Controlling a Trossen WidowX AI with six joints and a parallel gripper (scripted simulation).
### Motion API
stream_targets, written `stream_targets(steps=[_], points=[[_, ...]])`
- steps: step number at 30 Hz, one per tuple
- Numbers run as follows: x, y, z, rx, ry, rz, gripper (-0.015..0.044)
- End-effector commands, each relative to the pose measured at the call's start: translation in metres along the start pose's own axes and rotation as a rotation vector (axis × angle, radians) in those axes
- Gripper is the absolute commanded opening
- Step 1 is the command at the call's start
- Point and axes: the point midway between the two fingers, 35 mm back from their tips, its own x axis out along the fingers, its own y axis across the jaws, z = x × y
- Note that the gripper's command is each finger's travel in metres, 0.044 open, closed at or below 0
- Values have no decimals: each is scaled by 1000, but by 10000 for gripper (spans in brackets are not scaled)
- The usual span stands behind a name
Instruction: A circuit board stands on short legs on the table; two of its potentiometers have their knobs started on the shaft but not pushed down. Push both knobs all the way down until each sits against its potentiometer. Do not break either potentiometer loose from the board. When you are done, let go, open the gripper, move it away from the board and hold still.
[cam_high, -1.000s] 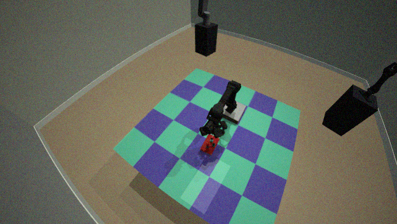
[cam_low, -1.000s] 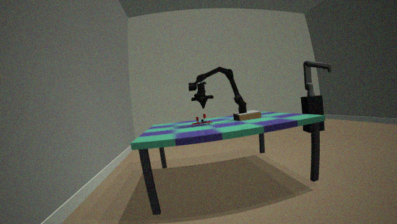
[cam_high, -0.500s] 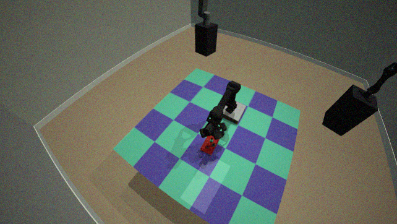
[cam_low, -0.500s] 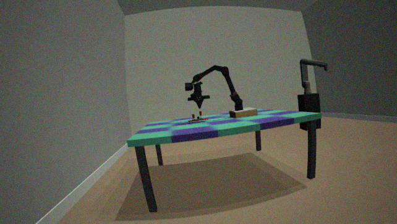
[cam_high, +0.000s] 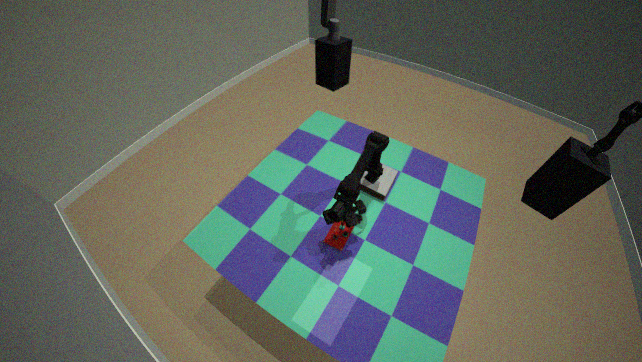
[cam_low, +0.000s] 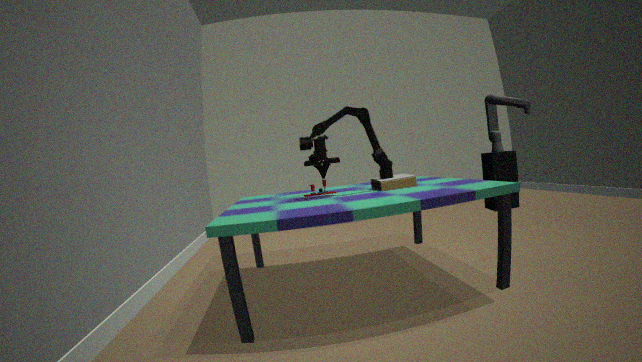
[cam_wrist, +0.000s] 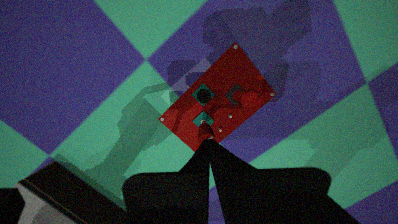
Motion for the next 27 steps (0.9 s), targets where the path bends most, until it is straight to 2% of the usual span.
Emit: stream_targets(steps=[1,27], points=[[1,0,-1,-2,5,0,0],[7,0,-1,-2,5,0,0]])
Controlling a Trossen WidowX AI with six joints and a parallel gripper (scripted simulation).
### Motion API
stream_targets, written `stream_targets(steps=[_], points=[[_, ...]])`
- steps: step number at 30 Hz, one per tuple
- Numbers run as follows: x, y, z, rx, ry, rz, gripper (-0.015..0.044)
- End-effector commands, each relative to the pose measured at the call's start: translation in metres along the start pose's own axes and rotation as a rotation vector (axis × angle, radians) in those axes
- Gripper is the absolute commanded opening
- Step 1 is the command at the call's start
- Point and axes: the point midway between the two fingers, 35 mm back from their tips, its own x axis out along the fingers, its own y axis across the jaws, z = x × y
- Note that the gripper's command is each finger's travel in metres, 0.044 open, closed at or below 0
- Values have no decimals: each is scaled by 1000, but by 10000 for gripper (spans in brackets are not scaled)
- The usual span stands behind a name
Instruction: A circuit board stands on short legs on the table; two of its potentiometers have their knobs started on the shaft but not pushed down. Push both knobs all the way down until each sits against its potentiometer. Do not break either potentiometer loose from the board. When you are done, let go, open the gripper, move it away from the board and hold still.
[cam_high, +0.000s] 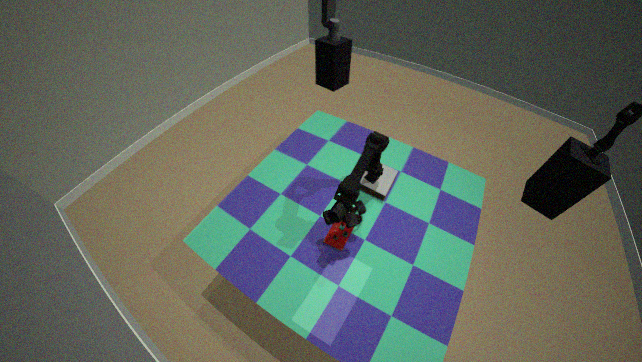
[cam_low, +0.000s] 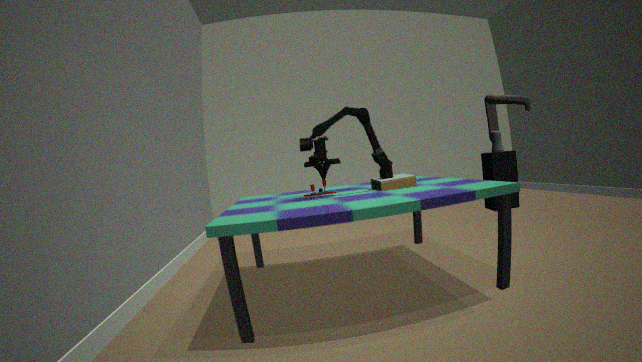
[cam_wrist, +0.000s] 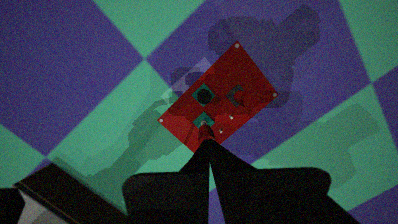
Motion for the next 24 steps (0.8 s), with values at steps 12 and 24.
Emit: stream_targets(steps=[12,24], points=[[1,0,-1,-1,5,0,0],[5,0,-1,-1,5,0,0]])
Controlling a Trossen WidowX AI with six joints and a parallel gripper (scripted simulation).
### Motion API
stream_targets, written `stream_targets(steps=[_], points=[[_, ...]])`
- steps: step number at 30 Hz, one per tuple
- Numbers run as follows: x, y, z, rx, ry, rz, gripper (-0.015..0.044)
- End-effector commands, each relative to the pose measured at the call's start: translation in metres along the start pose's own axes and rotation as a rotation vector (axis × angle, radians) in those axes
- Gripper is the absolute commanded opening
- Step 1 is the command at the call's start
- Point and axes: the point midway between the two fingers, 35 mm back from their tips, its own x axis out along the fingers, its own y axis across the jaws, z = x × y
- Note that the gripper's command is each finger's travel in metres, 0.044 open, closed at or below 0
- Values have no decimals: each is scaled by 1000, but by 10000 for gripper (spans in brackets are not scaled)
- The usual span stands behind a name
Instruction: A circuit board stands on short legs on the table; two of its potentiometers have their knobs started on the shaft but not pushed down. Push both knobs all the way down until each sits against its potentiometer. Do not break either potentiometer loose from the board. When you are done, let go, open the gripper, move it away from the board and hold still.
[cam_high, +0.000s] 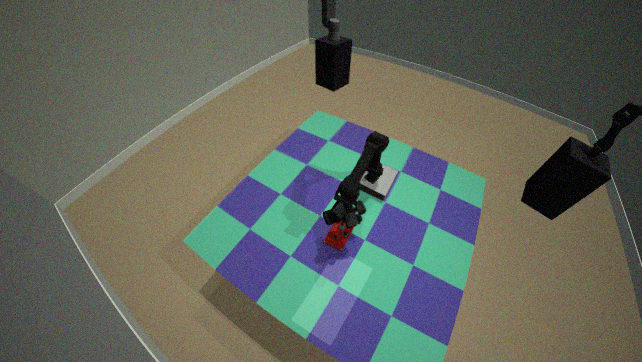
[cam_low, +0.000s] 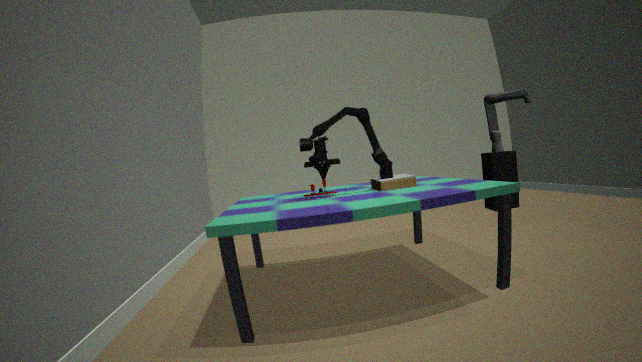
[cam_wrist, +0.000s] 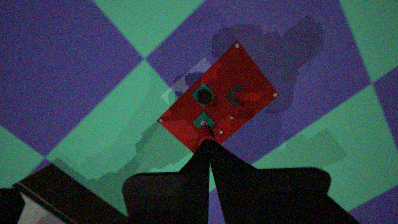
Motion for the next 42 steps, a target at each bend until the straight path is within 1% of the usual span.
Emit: stream_targets(steps=[1,42], points=[[5,0,-1,-1,4,0,0],[23,0,-1,-1,4,0,0]])
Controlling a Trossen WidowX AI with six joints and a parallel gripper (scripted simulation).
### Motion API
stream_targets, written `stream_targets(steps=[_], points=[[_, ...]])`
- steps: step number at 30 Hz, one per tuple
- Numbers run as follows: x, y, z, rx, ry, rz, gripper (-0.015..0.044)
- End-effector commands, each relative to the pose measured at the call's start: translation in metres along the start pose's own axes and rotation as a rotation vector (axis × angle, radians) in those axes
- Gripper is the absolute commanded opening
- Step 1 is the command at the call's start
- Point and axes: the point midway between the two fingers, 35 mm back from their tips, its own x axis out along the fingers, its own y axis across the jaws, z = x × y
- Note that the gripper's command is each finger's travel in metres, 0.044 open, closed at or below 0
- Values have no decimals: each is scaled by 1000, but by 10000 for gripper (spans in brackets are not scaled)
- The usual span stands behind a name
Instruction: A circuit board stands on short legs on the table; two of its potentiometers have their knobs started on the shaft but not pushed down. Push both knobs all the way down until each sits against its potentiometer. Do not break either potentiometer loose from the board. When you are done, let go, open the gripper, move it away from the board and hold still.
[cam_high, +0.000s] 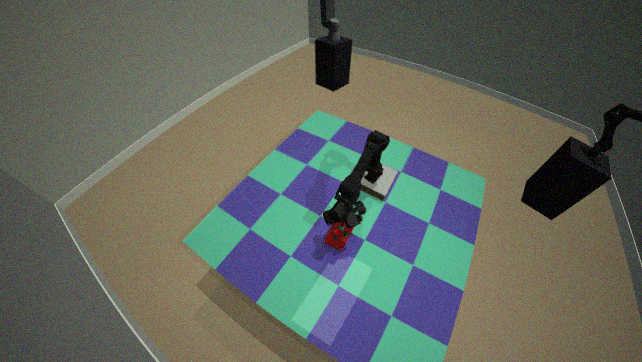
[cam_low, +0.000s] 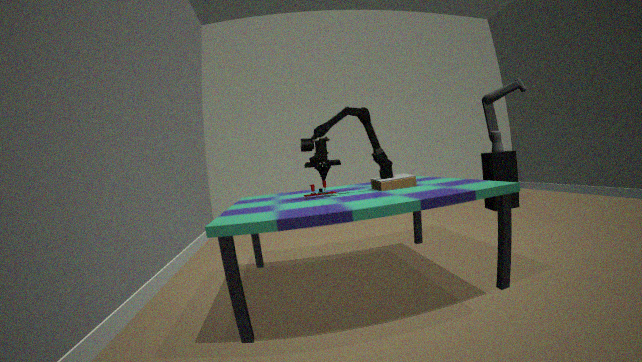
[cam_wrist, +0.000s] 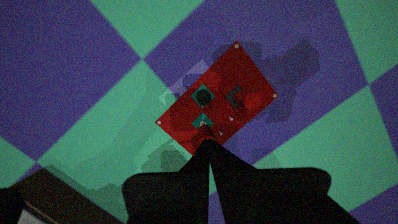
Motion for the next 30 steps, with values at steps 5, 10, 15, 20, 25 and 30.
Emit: stream_targets(steps=[5,10,15,20,25,30], points=[[21,-1,0,0,12,10,0],[22,-1,0,0,12,10,0],[23,-1,0,0,12,10,0],[28,-1,0,0,12,10,0],[29,-1,0,0,12,10,0],[30,-1,0,0,12,10,0]])
